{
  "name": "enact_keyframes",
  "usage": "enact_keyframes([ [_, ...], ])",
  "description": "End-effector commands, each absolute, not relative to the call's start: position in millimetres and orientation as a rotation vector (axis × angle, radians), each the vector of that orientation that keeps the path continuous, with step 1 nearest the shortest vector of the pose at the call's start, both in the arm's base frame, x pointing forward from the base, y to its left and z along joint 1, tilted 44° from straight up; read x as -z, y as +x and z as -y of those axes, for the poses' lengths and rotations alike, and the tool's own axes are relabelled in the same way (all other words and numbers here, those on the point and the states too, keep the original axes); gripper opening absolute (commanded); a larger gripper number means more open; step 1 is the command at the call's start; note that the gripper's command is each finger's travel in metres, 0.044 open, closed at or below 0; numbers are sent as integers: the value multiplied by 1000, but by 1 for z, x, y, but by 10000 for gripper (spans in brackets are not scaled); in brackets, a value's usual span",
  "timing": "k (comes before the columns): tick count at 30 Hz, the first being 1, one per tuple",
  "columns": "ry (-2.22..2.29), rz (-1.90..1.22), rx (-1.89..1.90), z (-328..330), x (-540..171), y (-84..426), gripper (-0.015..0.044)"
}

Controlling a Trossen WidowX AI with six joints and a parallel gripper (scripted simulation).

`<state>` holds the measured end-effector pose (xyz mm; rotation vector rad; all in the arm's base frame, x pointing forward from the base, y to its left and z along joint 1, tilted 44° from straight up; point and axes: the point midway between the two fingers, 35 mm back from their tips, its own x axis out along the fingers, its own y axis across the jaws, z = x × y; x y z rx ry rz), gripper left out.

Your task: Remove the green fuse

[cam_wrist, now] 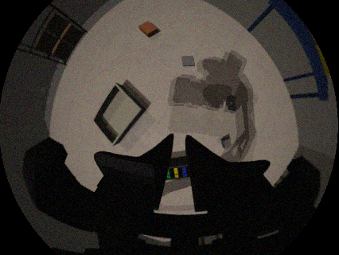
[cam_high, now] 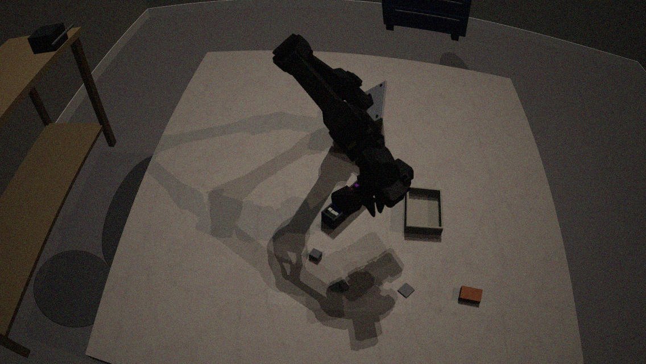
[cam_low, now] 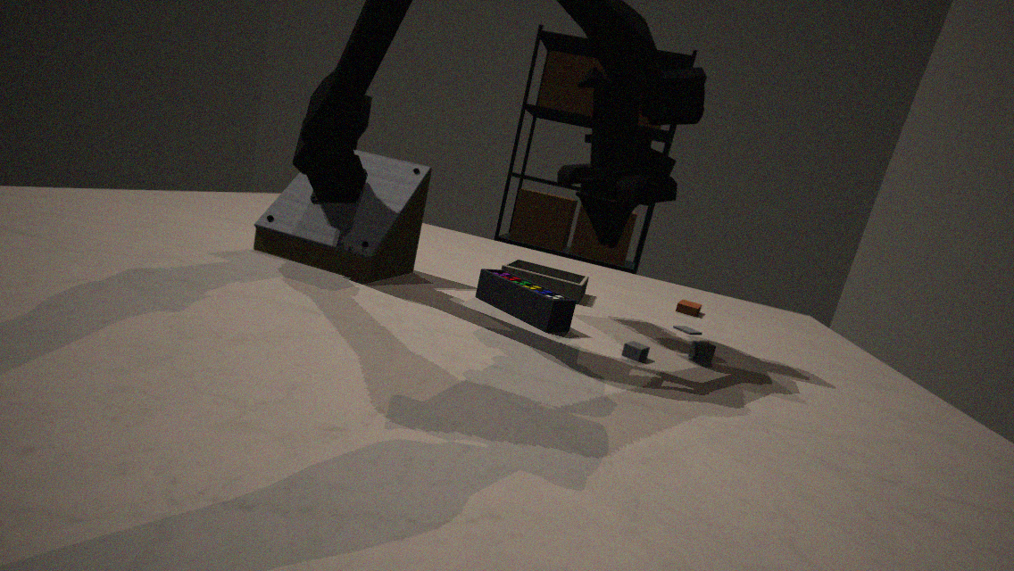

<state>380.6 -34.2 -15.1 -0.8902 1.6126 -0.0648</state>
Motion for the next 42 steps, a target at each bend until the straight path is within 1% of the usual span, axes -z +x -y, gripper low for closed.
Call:
enact_keyframes([
  [1,-1037,-1812,-9,66,2,313,74],
  [3,-1087,-1881,-45,76,-5,289,74],
  [5,-1098,-1896,-53,77,-6,281,74],
  [42,-1099,-1896,-52,93,13,275,74],
])
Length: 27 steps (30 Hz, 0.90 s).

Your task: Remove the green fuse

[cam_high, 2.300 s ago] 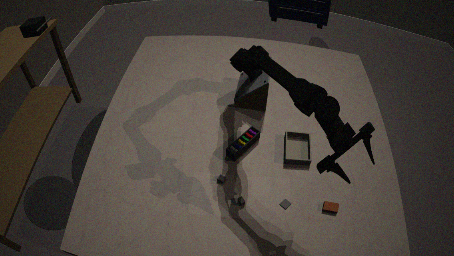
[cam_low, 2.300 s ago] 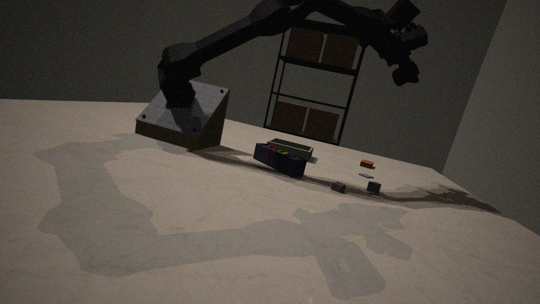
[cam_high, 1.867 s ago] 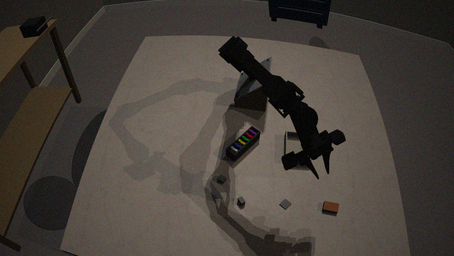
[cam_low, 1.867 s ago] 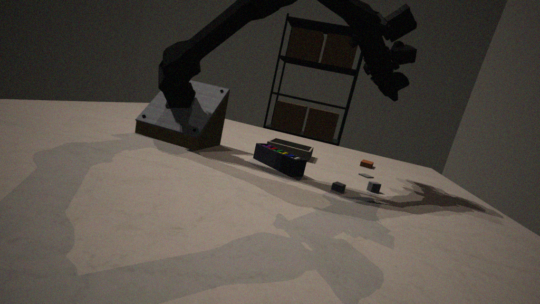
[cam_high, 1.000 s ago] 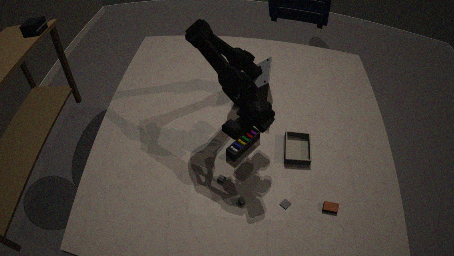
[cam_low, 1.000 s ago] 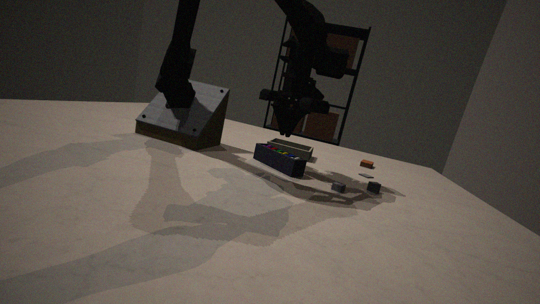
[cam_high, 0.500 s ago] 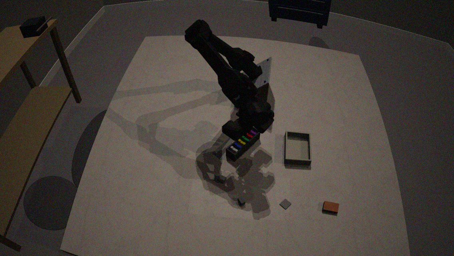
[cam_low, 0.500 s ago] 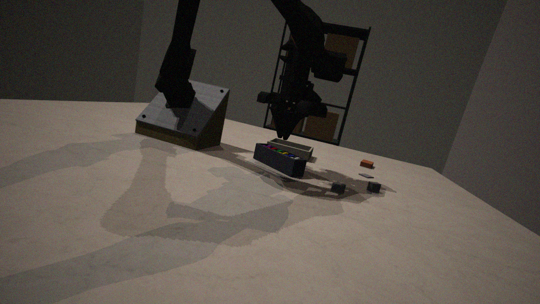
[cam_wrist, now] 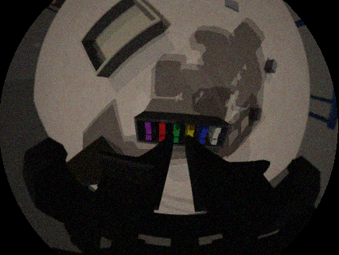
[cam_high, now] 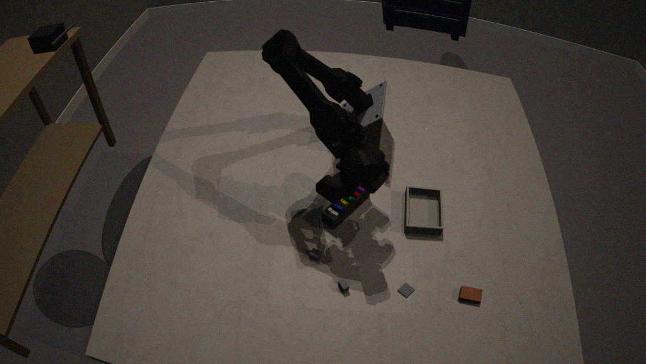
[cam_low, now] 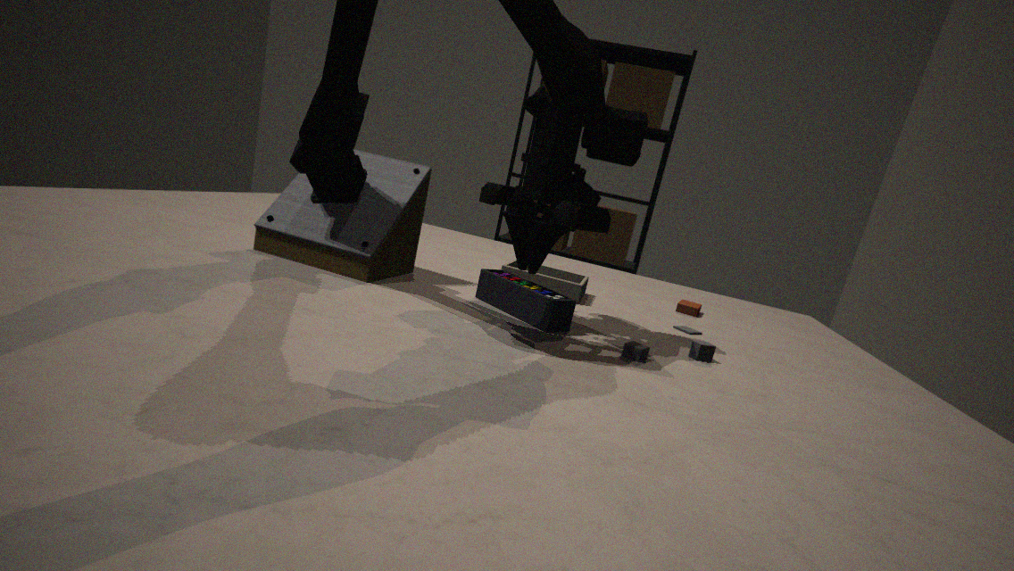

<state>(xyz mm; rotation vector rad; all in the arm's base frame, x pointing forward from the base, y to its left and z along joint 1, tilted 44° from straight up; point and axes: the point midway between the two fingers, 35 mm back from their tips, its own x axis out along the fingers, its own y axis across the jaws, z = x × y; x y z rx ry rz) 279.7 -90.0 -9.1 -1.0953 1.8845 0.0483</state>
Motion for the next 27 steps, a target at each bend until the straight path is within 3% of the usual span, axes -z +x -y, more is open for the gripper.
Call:
enact_keyframes([
  [1,-1099,-1896,-52,94,13,275,74],
  [27,-1099,-1896,-52,102,21,272,74],
])
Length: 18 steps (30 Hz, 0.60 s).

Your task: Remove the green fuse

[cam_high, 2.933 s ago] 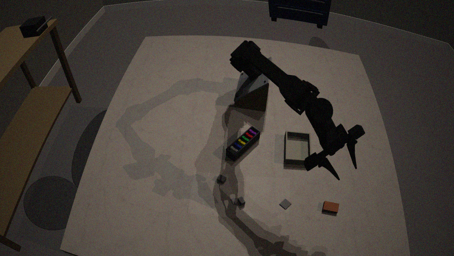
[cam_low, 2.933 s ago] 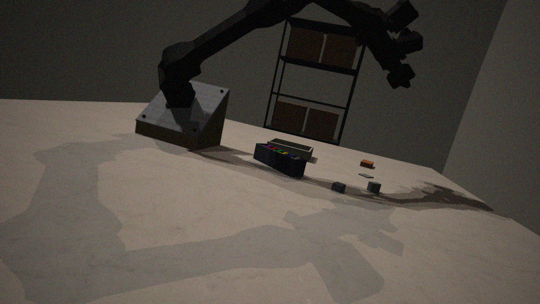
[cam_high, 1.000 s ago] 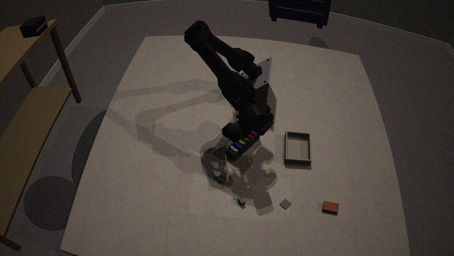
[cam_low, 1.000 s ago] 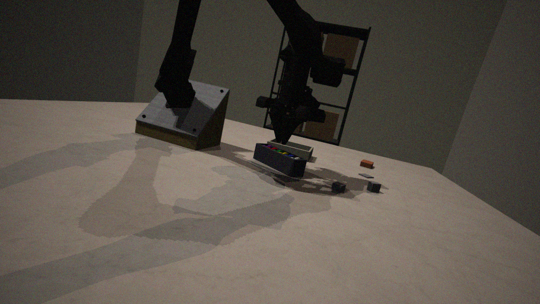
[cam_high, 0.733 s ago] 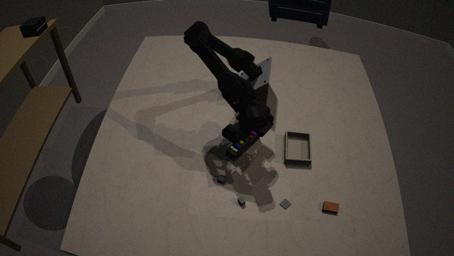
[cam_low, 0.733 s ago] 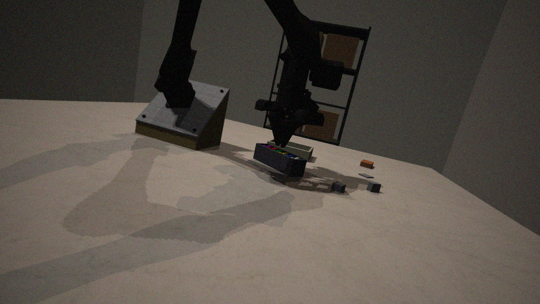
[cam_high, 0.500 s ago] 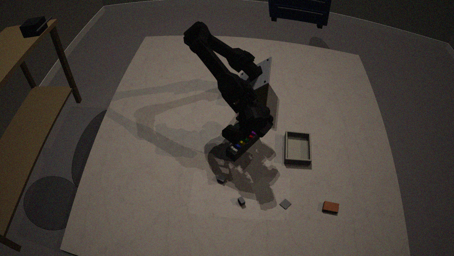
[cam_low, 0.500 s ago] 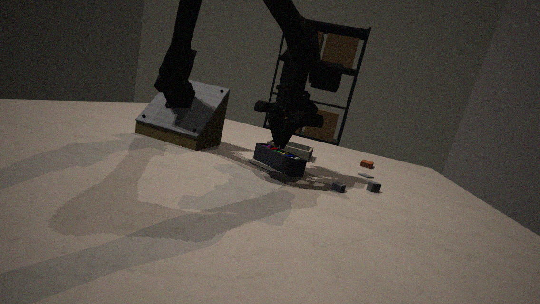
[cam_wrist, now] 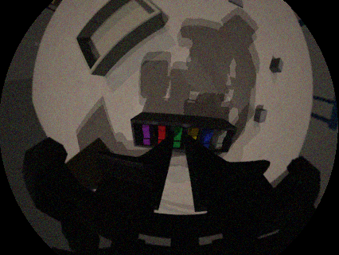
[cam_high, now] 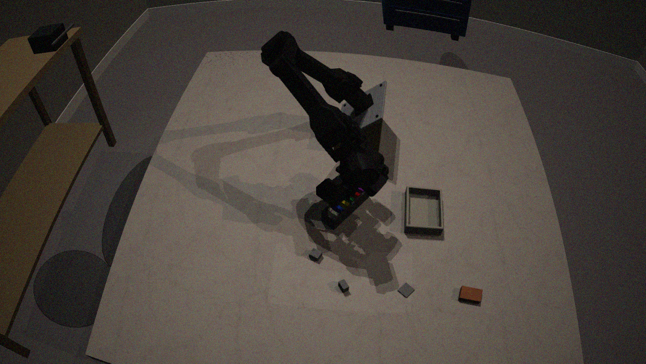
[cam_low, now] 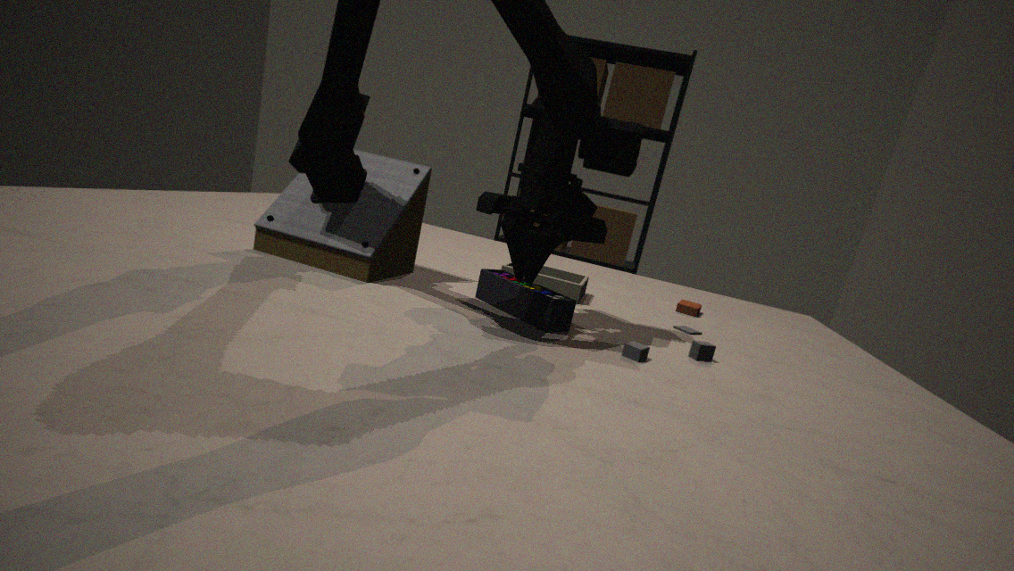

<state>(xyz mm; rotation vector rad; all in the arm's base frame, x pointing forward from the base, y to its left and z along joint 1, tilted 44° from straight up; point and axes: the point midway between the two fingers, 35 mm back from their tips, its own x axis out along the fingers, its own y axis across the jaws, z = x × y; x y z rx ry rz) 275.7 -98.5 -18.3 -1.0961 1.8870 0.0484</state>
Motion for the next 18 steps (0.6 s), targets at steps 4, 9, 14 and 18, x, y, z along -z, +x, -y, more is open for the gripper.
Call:
enact_keyframes([
  [4,-1099,-1896,-52,104,24,271,74],
  [9,-1099,-1896,-52,104,24,271,74],
  [14,-1099,-1896,-52,104,24,271,74],
  [18,-1099,-1896,-52,104,24,271,74],
])
